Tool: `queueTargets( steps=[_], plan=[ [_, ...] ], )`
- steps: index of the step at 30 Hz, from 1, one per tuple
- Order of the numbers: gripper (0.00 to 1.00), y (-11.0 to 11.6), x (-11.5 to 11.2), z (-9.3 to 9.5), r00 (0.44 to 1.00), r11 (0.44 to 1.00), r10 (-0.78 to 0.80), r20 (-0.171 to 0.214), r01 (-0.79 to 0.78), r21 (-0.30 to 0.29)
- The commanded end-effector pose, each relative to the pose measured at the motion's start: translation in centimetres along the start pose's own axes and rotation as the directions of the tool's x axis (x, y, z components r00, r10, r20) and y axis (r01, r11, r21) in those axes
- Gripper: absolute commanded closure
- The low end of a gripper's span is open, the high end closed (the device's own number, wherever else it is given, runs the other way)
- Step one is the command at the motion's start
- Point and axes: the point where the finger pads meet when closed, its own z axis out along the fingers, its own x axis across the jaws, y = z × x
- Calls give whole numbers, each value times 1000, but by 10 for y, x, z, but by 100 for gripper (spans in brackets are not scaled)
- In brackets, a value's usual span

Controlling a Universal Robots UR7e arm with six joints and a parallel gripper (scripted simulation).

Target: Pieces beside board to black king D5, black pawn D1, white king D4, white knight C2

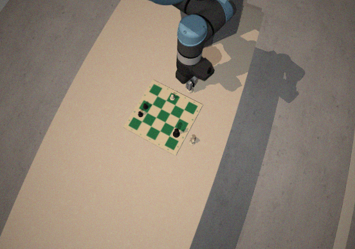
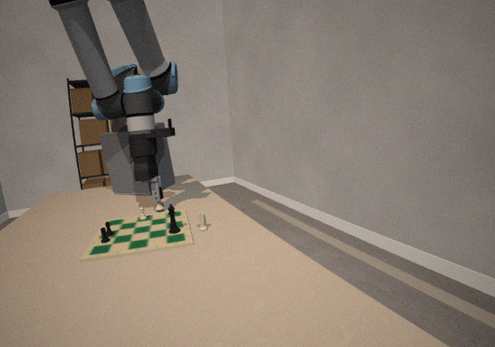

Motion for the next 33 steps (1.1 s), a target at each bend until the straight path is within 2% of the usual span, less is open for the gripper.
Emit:
queueTargets(
  steps=[1, 33],
  plan=[
    [100, -1, -1, -11, 1000, 1000, -1, 2, 1, 1],
    [100, -1, 0, -71, 1000, 1000, -1, -1, 1, 0]
  ],
)
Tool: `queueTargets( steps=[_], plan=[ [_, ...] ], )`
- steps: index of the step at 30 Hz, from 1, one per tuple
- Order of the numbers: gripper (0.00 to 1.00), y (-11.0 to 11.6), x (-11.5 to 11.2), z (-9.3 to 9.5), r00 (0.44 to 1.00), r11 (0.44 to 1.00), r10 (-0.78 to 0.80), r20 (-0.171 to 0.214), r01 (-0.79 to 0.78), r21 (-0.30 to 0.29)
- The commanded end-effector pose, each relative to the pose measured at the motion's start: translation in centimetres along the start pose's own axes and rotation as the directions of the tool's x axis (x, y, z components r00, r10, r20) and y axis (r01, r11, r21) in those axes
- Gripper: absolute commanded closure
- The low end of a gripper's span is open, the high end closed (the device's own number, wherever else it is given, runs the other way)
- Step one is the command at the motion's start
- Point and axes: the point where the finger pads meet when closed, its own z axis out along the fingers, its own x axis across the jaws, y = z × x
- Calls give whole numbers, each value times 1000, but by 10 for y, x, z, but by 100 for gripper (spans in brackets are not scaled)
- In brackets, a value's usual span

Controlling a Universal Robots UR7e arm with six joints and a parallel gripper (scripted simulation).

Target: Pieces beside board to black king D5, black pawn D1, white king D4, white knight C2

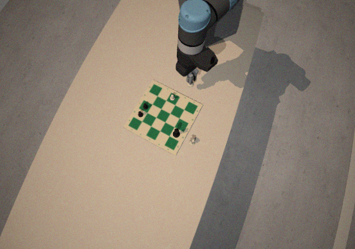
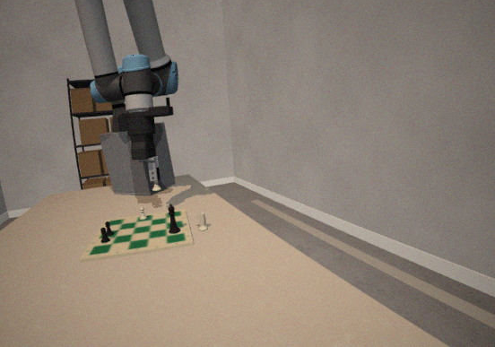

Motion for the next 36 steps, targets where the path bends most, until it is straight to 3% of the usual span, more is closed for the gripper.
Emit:
queueTargets(
  steps=[1, 18, 36],
  plan=[
    [100, -1, -1, -15, 1000, 1000, -1, 11, 1, -3],
    [100, -1, 1, -34, 1000, 1000, -1, 9, 1, -2],
    [100, 0, 1, -36, 1000, 1000, 0, 10, 0, -2]
  ],
)
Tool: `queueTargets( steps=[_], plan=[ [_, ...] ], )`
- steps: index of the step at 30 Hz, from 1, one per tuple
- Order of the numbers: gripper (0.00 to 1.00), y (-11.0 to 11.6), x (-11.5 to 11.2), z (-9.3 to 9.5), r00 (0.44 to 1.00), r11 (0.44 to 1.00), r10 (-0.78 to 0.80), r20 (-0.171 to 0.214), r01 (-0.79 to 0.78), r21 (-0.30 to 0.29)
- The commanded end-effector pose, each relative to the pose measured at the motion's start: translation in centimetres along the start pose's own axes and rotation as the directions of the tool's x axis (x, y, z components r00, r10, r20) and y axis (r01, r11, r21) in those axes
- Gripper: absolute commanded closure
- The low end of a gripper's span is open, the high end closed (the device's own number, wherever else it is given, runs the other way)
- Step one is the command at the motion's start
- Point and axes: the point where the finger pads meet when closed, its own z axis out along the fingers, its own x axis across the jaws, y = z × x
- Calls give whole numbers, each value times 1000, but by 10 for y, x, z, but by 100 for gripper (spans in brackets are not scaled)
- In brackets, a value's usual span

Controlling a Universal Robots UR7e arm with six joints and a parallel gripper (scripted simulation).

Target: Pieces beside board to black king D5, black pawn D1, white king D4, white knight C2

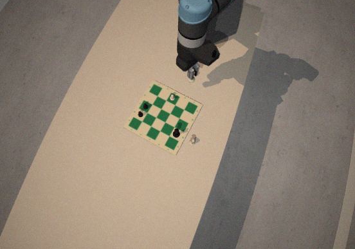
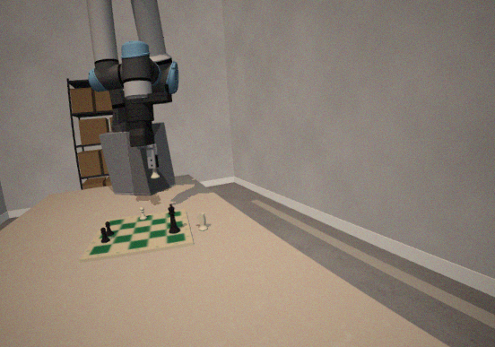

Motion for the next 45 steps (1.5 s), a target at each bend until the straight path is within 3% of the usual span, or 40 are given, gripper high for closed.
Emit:
queueTargets(
  steps=[1, 12, 20, 23, 28, 33, 45],
  plan=[
    [100, 0, 1, -1, 1000, 1000, -1, -2, 1, 0],
    [100, -4, 14, 1, 1000, 1000, -28, 0, 28, 0],
    [100, -23, 76, 4, 989, 989, -150, 0, 150, -1],
    [100, -27, 86, 4, 986, 986, -169, 0, 169, -1],
    [100, -44, 131, 0, 966, 966, -258, 0, 258, -1],
    [100, -56, 159, -5, 949, 949, -314, 0, 314, -1],
    [100, -59, 167, -7, 944, 944, -330, -1, 330, -1]
  ],
)
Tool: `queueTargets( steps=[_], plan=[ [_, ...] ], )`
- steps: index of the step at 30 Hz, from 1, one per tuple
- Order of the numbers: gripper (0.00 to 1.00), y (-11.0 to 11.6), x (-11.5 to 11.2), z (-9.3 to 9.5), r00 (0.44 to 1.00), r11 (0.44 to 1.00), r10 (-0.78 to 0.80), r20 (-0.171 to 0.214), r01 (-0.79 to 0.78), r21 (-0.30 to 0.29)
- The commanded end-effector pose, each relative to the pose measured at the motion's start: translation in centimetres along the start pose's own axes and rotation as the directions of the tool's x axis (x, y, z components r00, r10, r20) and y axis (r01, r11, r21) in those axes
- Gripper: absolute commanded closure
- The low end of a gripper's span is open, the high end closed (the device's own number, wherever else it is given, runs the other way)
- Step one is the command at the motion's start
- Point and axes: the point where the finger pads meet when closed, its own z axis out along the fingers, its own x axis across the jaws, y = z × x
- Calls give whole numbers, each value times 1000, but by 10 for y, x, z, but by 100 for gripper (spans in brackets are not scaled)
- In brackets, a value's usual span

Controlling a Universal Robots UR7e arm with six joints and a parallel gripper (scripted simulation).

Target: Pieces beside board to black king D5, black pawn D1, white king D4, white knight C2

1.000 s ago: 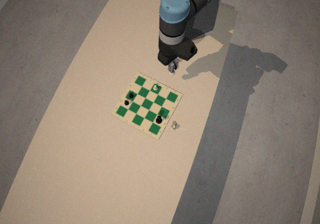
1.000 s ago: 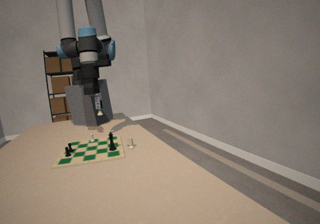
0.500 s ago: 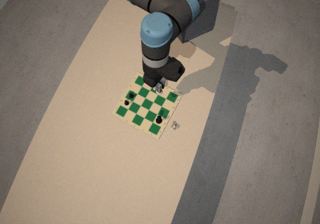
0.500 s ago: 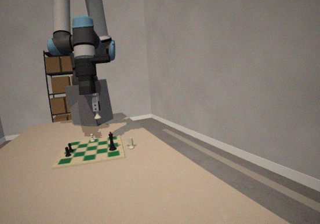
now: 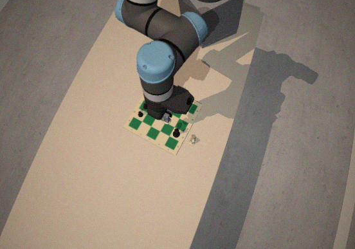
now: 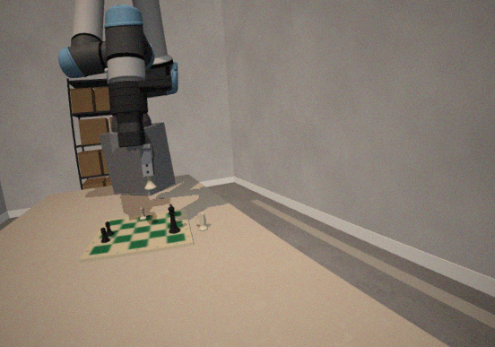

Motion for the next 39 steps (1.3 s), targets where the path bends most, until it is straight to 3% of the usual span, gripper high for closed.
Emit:
queueTargets(
  steps=[1, 15, 39],
  plan=[
    [100, -1, 3, 2, 1000, 1000, -12, 14, 12, -1],
    [100, 0, 2, 10, 1000, 1000, -10, 16, 10, 0],
    [100, 1, 4, 94, 1000, 1000, -8, 13, 8, -1]
  ],
)
